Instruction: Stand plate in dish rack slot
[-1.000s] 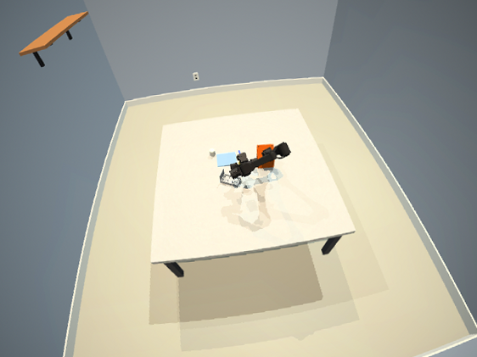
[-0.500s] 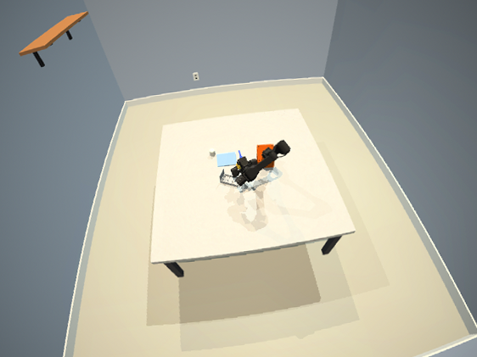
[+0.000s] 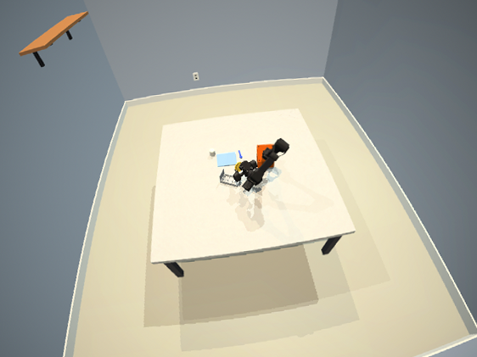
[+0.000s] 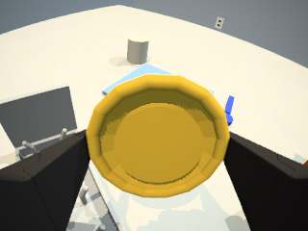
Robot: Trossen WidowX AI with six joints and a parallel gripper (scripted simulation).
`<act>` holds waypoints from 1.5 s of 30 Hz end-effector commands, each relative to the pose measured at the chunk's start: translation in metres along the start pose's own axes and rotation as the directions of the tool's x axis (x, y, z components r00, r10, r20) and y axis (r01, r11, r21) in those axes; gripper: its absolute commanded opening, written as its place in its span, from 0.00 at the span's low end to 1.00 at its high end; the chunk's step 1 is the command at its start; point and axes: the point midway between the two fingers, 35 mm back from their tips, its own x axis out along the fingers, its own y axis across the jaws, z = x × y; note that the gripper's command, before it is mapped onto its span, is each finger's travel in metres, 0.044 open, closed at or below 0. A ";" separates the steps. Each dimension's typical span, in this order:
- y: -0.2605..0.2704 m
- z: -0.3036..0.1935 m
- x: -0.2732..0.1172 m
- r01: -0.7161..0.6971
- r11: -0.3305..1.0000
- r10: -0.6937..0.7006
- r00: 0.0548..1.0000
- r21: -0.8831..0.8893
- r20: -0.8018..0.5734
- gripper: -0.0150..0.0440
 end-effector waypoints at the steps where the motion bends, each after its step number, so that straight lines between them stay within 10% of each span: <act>1: 0.003 -0.002 -0.002 -0.064 0.998 0.064 0.997 -0.011 0.045 0.25; 25: 0.022 -0.019 -0.043 -0.502 0.860 0.508 0.831 -0.087 0.228 0.25; 45: 0.033 -0.041 -0.025 -0.509 0.856 0.516 0.826 -0.090 0.227 0.25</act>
